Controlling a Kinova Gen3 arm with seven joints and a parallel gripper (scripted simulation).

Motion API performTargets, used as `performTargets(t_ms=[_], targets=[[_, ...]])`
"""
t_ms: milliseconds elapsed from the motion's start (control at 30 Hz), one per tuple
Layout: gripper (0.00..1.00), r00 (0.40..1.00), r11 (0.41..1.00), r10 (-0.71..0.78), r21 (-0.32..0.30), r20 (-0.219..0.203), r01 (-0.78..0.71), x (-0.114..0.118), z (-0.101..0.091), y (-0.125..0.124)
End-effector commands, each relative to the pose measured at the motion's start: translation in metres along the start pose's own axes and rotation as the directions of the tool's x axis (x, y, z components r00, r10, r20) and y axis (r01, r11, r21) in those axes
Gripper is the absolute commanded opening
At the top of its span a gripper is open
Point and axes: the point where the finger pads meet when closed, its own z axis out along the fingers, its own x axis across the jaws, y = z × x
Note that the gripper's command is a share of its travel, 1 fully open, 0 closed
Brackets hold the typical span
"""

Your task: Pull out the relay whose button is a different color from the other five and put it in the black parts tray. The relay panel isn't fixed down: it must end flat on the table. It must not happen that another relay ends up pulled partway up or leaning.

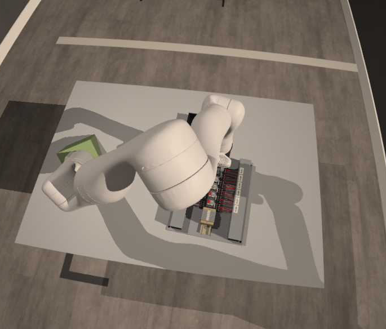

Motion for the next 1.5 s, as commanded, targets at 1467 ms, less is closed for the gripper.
performTargets(t_ms=[1467], targets=[[0.0,0.997,1.0,0.0,-0.001,-0.073,0.0,-0.0026,-0.001,0.0005]])
